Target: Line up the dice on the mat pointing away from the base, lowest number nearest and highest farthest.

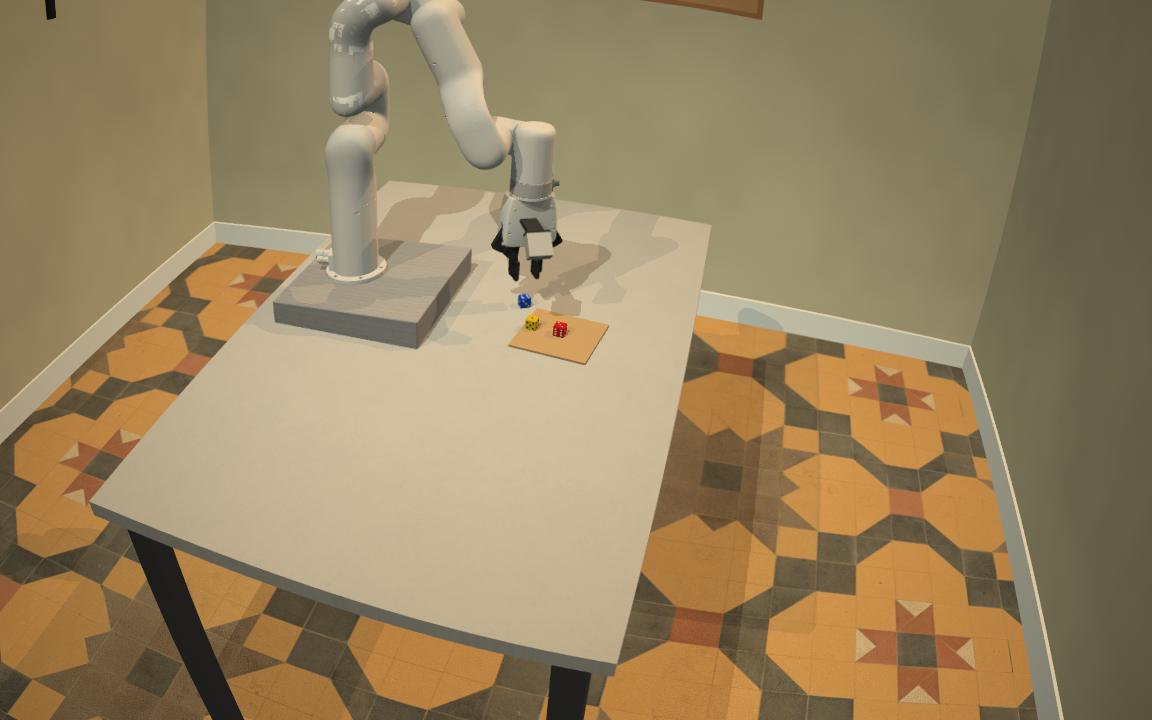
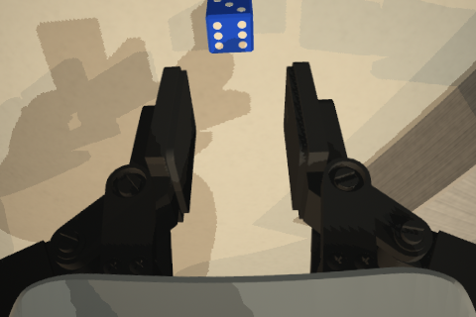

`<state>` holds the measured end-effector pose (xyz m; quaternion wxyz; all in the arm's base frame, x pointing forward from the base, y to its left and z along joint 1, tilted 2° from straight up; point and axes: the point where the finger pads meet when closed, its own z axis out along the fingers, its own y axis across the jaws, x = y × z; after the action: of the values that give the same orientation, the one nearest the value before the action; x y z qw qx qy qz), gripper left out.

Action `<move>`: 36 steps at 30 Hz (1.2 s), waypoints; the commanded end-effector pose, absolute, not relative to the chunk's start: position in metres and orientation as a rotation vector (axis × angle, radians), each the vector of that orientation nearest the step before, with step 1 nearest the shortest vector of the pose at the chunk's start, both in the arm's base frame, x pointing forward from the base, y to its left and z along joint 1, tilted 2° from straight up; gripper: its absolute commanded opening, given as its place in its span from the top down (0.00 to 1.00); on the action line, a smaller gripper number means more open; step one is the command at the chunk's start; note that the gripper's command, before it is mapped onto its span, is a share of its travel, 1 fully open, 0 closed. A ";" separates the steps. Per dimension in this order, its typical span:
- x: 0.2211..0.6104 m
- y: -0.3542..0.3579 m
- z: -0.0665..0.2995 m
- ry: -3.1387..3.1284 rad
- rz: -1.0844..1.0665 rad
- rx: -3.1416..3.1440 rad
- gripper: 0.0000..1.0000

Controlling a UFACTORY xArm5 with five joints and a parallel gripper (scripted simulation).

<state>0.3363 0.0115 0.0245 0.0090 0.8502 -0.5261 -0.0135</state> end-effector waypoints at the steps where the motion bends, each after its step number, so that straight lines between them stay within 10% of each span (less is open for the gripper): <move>1: 0.338 0.012 0.021 -1.645 -0.037 2.658 0.64; 36: 0.337 0.014 -0.011 -1.645 -0.037 2.658 0.64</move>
<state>0.3356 0.0135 -0.0113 0.0087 0.8503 -0.5261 -0.0129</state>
